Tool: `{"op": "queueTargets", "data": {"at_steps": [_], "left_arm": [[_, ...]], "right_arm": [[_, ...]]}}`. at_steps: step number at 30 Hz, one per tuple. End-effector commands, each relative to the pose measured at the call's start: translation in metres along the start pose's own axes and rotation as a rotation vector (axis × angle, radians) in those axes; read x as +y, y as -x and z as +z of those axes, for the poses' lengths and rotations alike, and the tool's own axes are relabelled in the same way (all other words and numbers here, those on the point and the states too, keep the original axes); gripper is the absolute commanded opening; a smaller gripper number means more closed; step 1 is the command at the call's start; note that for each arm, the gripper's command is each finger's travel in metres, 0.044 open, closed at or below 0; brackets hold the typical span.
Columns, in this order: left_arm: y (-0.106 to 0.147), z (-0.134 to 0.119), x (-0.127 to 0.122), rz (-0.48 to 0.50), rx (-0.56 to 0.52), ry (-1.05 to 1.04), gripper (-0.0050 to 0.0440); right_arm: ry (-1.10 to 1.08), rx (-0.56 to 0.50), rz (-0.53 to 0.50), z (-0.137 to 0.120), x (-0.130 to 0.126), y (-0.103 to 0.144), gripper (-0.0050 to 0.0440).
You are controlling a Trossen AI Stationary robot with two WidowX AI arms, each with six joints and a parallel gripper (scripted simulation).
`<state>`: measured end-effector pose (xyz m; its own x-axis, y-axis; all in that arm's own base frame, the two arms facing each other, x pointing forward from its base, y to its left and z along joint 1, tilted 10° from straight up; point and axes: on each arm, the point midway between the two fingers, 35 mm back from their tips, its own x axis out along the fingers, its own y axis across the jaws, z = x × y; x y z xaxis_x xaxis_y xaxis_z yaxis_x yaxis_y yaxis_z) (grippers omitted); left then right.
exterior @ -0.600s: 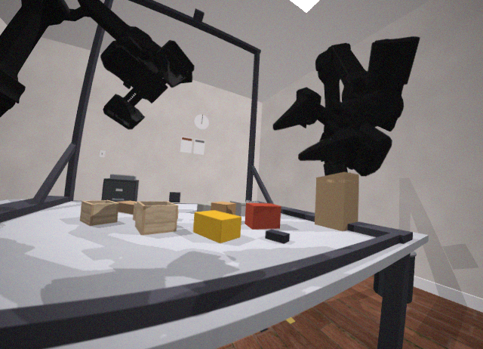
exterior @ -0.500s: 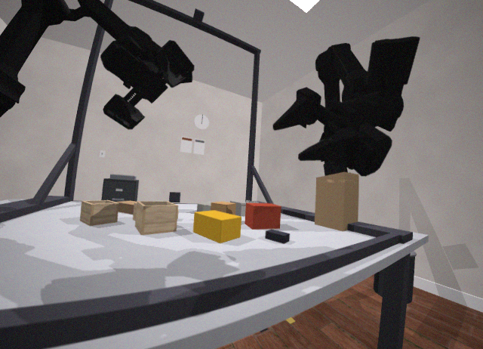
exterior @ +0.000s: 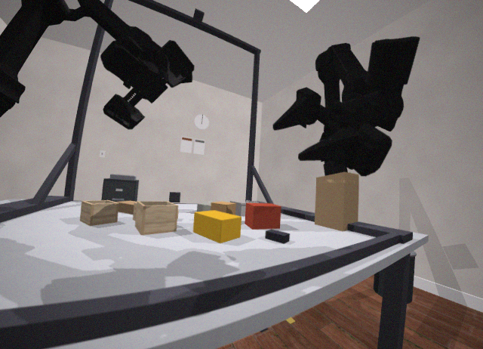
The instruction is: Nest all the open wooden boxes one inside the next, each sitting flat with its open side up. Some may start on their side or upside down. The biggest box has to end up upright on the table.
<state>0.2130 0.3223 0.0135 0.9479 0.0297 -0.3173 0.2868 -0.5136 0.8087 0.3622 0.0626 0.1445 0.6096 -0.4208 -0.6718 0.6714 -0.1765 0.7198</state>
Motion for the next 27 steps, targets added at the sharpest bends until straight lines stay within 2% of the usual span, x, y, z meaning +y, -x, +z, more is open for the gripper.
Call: {"op": "queueTargets", "data": {"at_steps": [1,5,13,16,18,27], "left_arm": [[-0.001,-0.01,0.008,-0.011,0.003,0.011,0.04],[-0.022,0.002,0.018,-0.11,-0.069,0.313,0.04],[-0.042,0.025,0.032,-0.287,-0.13,0.714,0.04],[-0.044,0.028,0.034,-0.312,-0.133,0.761,0.04],[-0.048,0.038,0.04,-0.393,-0.136,0.912,0.04],[-0.054,0.069,0.059,-0.657,-0.085,1.288,0.04]], "right_arm": [[0.013,0.019,0.01,0.002,0.002,0.002,0.04],[0.212,0.086,0.006,0.0,-0.016,-0.011,0.04],[0.479,0.175,0.033,-0.001,-0.041,-0.025,0.04],[0.511,0.185,0.038,-0.001,-0.044,-0.026,0.04],[0.611,0.216,0.058,-0.001,-0.053,-0.03,0.04],[0.905,0.299,0.146,0.002,-0.08,-0.039,0.04]]}}
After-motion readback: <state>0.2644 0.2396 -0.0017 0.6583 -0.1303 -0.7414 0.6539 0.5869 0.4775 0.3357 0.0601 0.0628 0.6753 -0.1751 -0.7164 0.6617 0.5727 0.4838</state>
